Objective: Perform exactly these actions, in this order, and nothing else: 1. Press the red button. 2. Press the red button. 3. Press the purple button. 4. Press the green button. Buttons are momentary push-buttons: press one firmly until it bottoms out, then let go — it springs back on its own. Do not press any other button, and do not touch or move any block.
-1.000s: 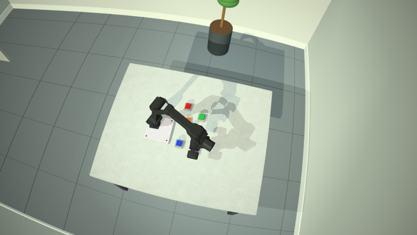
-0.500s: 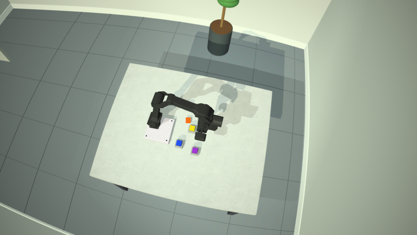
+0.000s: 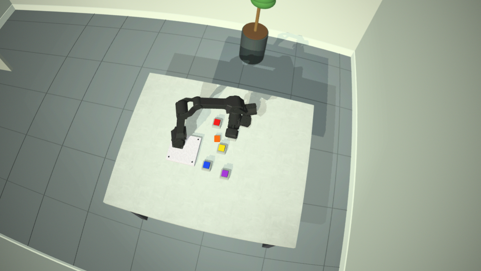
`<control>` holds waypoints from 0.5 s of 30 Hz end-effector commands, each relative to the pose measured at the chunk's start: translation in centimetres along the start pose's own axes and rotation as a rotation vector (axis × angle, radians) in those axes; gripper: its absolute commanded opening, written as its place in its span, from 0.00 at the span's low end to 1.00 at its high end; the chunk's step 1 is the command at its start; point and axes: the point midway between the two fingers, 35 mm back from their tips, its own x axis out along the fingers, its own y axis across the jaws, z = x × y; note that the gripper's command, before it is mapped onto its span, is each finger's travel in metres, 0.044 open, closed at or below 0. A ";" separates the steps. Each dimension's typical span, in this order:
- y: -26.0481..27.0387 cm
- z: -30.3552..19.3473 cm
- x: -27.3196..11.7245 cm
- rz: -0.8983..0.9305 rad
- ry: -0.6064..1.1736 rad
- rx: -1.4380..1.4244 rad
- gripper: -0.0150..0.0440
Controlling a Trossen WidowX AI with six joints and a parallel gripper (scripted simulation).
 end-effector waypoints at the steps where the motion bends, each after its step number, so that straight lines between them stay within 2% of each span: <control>1: 0.1 -0.2 3.7 -0.005 0.010 0.006 0.29; 3: 0.0 -0.3 5.3 -0.005 0.010 0.006 0.29; 15: 0.0 -0.3 6.7 -0.005 0.010 0.006 0.29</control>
